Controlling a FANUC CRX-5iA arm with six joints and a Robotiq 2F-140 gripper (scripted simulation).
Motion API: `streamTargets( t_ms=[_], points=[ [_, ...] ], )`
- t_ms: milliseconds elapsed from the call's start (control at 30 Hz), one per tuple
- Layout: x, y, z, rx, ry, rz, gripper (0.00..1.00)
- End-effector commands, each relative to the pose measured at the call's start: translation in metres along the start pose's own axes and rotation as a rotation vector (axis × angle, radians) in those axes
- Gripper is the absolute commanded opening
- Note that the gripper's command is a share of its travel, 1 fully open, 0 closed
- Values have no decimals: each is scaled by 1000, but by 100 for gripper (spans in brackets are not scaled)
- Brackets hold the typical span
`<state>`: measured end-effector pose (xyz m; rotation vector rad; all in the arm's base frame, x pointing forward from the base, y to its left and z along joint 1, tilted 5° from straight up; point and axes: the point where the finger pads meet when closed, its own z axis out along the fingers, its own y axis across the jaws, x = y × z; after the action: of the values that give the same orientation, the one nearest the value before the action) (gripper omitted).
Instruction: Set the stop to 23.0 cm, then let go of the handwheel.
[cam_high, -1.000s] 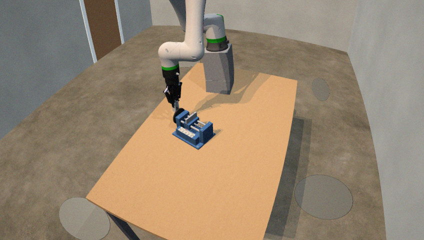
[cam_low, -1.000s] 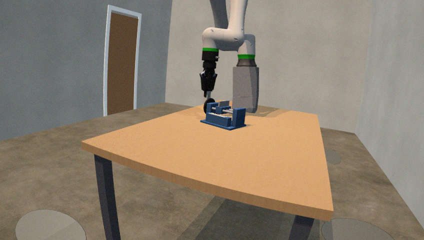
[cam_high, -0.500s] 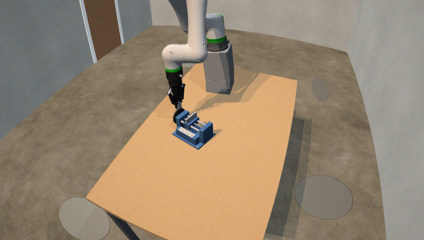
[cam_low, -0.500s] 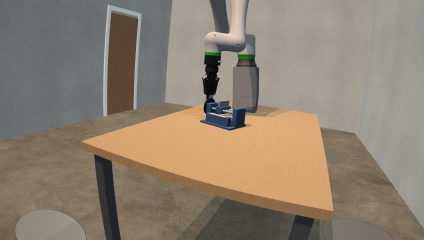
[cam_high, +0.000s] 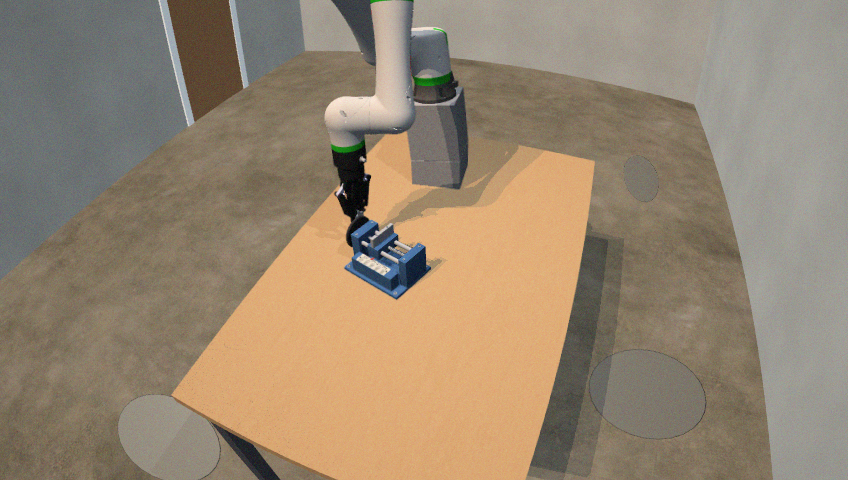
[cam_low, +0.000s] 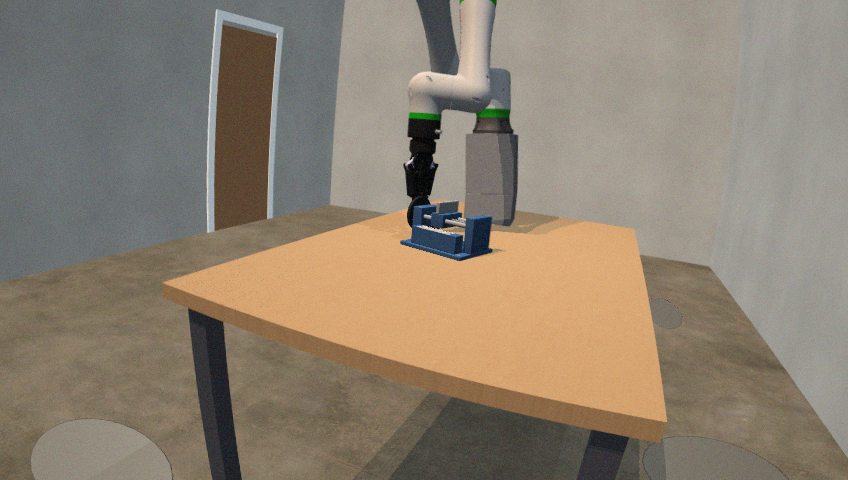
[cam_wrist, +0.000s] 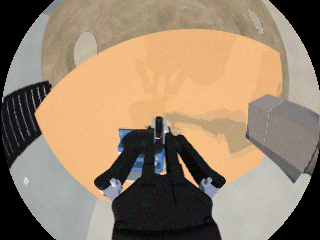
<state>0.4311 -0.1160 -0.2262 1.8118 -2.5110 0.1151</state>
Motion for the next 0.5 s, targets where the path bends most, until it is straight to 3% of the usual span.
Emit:
streamTargets(
  t_ms=[0,467],
  points=[
    [0,-2,4,0,0,0,4],
    [0,-15,17,0,0,0,4]
  ],
)
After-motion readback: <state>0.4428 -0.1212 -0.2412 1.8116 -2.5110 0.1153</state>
